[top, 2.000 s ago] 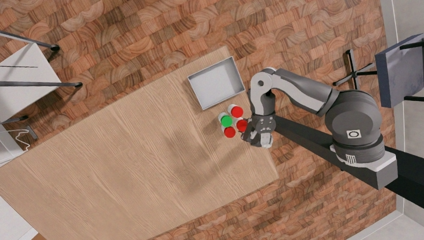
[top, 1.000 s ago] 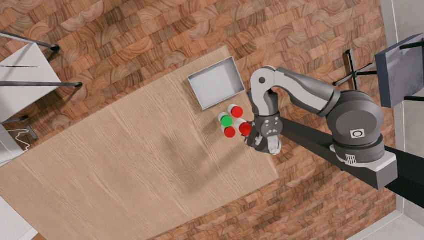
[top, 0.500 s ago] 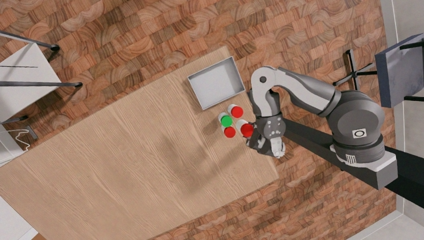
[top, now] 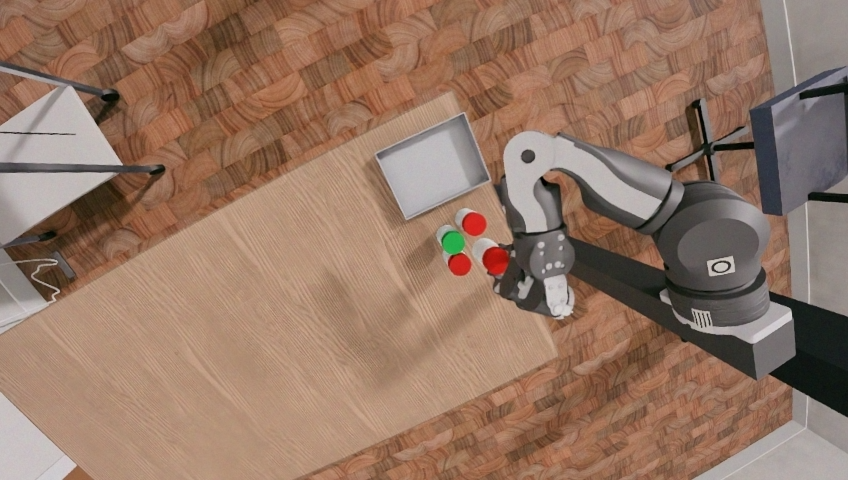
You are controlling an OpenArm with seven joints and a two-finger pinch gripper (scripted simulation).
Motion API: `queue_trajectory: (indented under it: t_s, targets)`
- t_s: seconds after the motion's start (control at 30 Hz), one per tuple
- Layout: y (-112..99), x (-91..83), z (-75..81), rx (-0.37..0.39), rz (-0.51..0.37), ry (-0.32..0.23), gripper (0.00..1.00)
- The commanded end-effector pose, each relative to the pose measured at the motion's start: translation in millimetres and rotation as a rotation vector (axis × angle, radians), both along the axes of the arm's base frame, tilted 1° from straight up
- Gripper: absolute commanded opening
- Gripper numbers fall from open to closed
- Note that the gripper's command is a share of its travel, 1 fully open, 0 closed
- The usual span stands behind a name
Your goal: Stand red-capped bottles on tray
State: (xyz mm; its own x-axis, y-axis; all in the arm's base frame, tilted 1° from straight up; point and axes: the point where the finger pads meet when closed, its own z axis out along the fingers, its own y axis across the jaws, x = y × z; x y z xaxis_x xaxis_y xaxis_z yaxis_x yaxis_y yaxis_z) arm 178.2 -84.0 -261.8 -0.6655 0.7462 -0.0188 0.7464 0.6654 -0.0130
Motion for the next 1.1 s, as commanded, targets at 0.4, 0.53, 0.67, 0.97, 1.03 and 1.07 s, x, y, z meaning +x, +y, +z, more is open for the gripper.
queue_trajectory:
  t_s: [0.4,0.53,0.67,0.97,1.03,1.07]
  targets:
    - [-30.9,3.0,1.6,0.008,0.006,-0.006,0.0]
    - [-51.7,4.5,1.9,0.008,0.006,-0.006,0.0]
    - [-68.2,5.7,2.1,0.008,0.006,-0.006,0.0]
    - [-101.3,8.0,2.6,0.008,0.006,-0.006,0.0]
    - [-112.7,8.8,2.8,0.007,0.006,-0.007,0.0]
    - [-116.0,9.1,2.9,0.007,0.006,-0.007,0.0]
